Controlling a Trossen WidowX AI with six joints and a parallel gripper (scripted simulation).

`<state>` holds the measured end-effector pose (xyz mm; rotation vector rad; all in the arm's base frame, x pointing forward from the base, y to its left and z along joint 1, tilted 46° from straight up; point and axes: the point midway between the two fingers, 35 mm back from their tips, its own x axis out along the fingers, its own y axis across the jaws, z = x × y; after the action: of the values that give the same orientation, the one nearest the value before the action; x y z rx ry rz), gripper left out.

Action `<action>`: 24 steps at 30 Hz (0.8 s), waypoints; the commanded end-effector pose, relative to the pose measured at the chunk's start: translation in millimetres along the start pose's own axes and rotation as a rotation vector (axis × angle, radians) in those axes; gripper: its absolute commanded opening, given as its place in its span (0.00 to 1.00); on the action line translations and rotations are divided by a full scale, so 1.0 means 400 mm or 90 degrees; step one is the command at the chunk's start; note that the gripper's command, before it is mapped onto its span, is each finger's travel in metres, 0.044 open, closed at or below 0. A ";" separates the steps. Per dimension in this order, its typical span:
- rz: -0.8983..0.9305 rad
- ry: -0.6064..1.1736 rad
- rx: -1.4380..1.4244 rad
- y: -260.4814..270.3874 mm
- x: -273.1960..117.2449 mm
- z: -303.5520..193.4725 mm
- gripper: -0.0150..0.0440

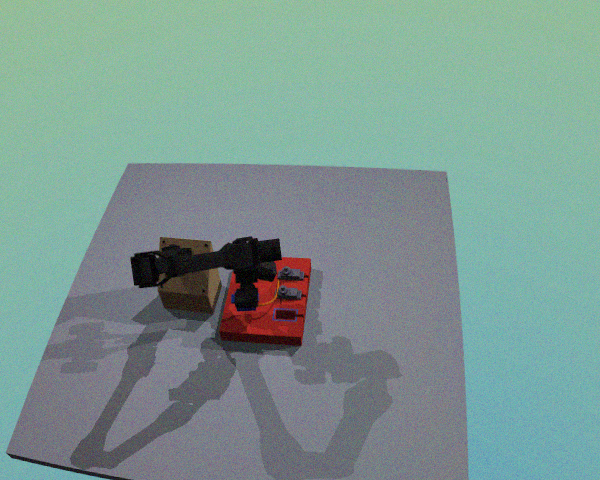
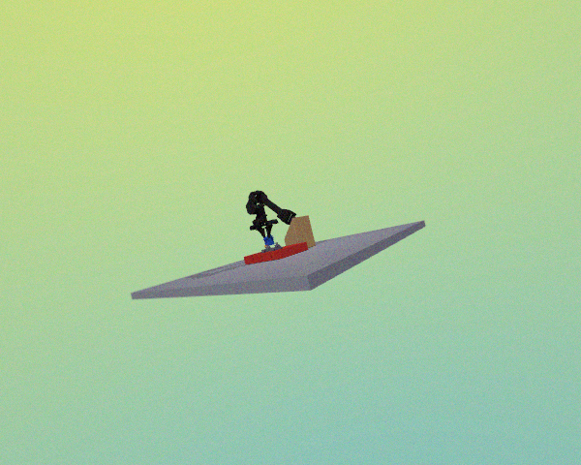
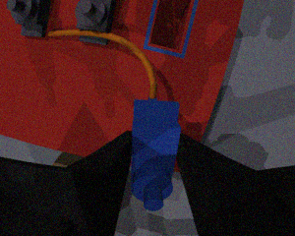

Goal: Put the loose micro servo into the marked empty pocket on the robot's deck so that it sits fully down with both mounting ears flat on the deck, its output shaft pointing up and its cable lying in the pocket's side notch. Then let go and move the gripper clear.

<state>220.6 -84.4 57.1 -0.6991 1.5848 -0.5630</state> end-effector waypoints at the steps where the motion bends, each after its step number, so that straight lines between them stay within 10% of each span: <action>1: -0.002 -0.004 0.090 -0.004 -0.003 0.002 0.25; 24: -0.002 -0.005 0.095 -0.026 -0.006 0.136 0.25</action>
<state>258.3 -87.7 58.5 -0.5860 1.5239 -0.6743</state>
